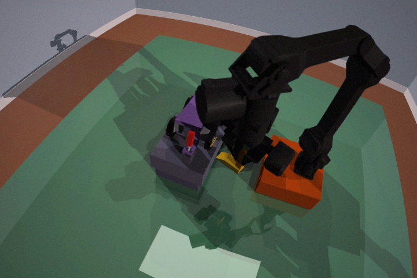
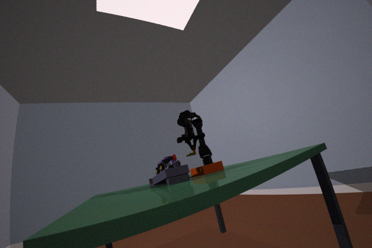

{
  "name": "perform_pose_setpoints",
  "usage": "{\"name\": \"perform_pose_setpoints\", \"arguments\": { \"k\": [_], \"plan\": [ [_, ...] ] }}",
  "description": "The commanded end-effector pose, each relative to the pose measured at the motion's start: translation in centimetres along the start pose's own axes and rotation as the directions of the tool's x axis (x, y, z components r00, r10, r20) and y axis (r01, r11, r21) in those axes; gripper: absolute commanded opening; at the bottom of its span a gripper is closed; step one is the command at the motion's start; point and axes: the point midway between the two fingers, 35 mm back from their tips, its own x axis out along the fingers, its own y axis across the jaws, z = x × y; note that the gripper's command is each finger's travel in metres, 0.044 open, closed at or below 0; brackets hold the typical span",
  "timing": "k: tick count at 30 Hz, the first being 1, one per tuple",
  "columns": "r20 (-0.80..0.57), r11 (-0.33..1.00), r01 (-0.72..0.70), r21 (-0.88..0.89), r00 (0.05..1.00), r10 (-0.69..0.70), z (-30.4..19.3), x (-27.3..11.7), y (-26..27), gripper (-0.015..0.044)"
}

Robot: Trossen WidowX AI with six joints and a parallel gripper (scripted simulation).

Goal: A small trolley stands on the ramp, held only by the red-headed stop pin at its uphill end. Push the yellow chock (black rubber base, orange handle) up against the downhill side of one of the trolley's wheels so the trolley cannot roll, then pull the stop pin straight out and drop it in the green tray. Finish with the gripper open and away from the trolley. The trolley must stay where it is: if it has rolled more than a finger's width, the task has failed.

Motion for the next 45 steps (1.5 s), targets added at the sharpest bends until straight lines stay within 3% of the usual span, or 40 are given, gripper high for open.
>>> {"name": "perform_pose_setpoints", "arguments": {
  "k": [1, 11, 22, 31, 45],
  "plan": [
    [-0.003, 1.0, 0.0, -0.017, 1.0, 0.0, -0.07, -0.23, 0.0, 0.0],
    [-0.003, 0.941, -0.001, -0.337, 1.0, 0.0, -0.08, -0.23, 0.0, 0.0],
    [-0.003, 0.752, -0.002, -0.659, 1.0, 0.0, -0.08, -0.23, 0.0, 0.0],
    [-0.003, 0.618, -0.003, -0.786, 1.0, 0.0, -0.08, -0.24, 0.0, 0.0],
    [-0.004, 0.196, -0.003, -0.981, 1.0, 0.0, -0.08, -0.24, 0.0, 0.0]
  ]
}}
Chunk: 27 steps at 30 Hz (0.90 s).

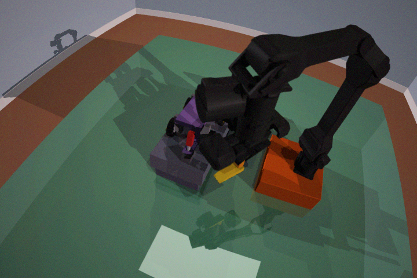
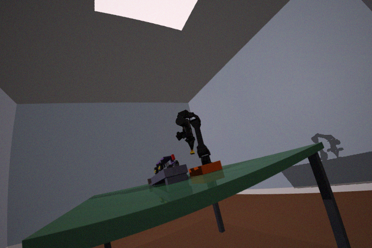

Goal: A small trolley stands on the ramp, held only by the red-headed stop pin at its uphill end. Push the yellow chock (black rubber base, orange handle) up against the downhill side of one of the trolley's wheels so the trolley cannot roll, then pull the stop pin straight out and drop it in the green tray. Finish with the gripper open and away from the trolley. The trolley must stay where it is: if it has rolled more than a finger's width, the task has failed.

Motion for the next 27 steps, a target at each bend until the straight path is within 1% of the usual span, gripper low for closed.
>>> {"name": "perform_pose_setpoints", "arguments": {
  "k": [1, 8, 15, 23, 27],
  "plan": [
    [-0.002, 0.991, 0.0, -0.136, 1.0, 0.0, -0.04, -0.03, 0.0, 0.0],
    [-0.003, 0.93, -0.001, -0.369, 1.0, 0.0, -0.04, -0.03, 0.0, 0.0],
    [-0.003, 0.818, -0.002, -0.575, 1.0, 0.0, -0.04, -0.03, 0.0, 0.0],
    [-0.003, 0.805, -0.002, -0.593, 1.0, 0.0, 0.02, -0.03, -0.05, 0.0],
    [-0.002, 0.805, 0.0, -0.594, 1.0, -0.001, 0.95, 0.05, -0.78, 0.0]
  ]
}}
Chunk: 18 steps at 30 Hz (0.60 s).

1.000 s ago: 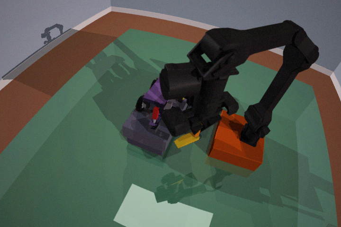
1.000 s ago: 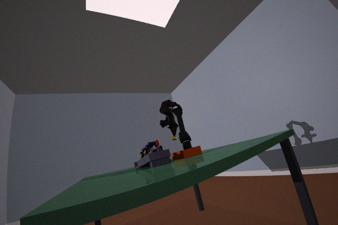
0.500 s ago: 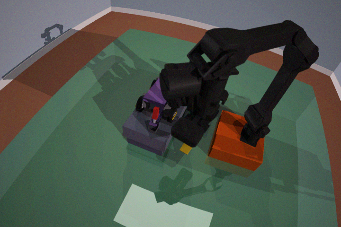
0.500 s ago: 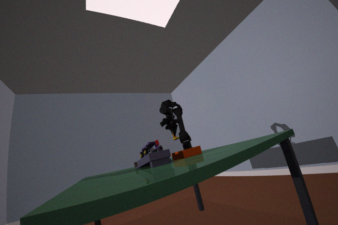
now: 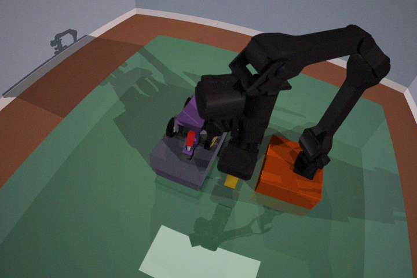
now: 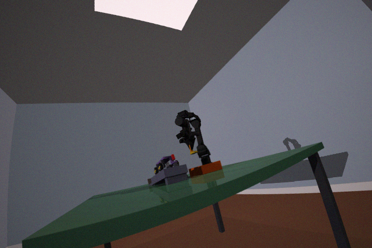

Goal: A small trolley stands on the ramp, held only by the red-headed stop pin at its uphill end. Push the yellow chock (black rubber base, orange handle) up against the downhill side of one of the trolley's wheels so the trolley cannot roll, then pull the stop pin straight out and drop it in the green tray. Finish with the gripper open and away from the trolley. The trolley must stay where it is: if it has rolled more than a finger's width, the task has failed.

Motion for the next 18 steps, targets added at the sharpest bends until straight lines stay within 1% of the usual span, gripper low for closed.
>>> {"name": "perform_pose_setpoints", "arguments": {
  "k": [1, 18],
  "plan": [
    [-0.005, 1.0, 0.001, -0.003, 1.0, -0.001, 0.2, 0.1, -1.1, 0.0],
    [-0.002, 1.0, 0.008, -0.003, 1.0, -0.008, 2.0, 0.2, -6.8, 0.0]
  ]
}}
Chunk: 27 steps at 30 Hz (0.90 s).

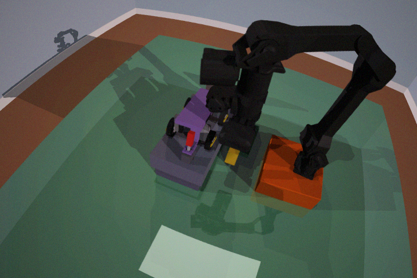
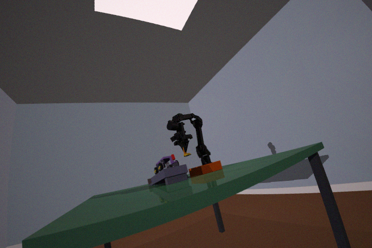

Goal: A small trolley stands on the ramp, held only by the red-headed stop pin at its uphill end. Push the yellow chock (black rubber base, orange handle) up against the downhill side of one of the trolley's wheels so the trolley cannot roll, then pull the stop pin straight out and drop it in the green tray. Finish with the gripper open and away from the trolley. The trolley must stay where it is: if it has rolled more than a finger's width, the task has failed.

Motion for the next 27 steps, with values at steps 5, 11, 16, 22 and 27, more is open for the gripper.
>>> {"name": "perform_pose_setpoints", "arguments": {
  "k": [5, 11, 16, 22, 27],
  "plan": [
    [-0.007, 1.0, 0.002, -0.003, 1.0, -0.002, 0.5, 0.2, -2.7, 0.0],
    [-0.006, 1.0, 0.004, -0.003, 1.0, -0.004, 1.0, 0.3, -4.7, 0.0],
    [-0.006, 1.0, 0.006, -0.003, 1.0, -0.006, 1.4, 0.4, -6.5, 0.0],
    [-0.006, 1.0, 0.009, -0.004, 1.0, -0.009, 1.7, 0.5, -8.5, 0.0],
    [-0.005, 1.0, 0.011, -0.004, 1.0, -0.011, 2.0, 0.7, -10.3, 0.0]
  ]
}}
